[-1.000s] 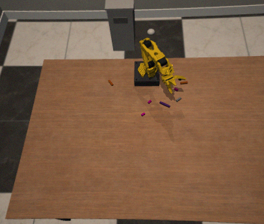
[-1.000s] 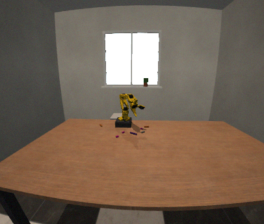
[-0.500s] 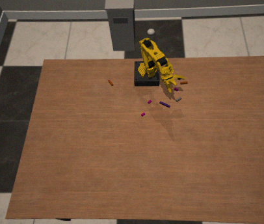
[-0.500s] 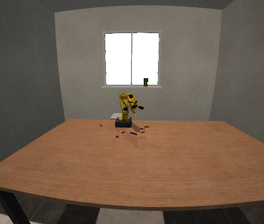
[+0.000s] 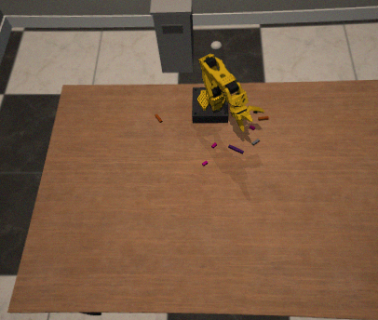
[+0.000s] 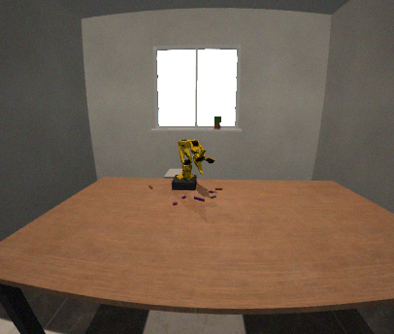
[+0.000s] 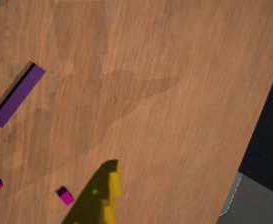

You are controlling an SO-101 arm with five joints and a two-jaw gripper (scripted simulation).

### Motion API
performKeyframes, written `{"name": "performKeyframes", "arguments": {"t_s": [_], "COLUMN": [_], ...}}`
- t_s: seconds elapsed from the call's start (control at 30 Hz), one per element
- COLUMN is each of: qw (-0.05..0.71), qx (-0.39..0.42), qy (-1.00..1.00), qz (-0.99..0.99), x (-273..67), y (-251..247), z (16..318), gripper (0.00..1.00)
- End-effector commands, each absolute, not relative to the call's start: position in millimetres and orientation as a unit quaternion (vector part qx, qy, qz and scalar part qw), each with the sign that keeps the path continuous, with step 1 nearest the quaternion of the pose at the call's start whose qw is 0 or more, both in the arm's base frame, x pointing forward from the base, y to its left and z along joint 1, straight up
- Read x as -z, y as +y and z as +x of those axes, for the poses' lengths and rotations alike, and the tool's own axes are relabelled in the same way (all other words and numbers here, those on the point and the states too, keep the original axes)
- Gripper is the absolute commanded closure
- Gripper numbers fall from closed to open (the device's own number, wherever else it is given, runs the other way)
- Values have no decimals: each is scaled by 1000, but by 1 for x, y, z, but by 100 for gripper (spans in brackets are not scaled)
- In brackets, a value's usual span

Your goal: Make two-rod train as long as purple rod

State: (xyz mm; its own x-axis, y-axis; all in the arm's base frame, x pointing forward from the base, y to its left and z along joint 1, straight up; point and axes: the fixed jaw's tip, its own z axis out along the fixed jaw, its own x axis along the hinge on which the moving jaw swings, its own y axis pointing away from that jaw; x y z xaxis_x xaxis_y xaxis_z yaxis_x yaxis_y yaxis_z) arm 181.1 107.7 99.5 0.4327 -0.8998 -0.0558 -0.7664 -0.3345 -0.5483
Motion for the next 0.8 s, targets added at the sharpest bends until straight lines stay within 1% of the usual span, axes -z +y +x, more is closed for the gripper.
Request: {"name": "performKeyframes", "arguments": {"t_s": [0.0, 0.43, 0.53, 0.77], "qw": [255, 234, 244, 234], "qx": [129, 122, 126, 123], "qy": [516, 509, 510, 507], "qz": [-808, -819, -815, -820], "x": [-99, -95, -98, -96], "y": [107, 102, 105, 102], "z": [180, 173, 176, 173], "gripper": [0, 0, 0, 0]}}
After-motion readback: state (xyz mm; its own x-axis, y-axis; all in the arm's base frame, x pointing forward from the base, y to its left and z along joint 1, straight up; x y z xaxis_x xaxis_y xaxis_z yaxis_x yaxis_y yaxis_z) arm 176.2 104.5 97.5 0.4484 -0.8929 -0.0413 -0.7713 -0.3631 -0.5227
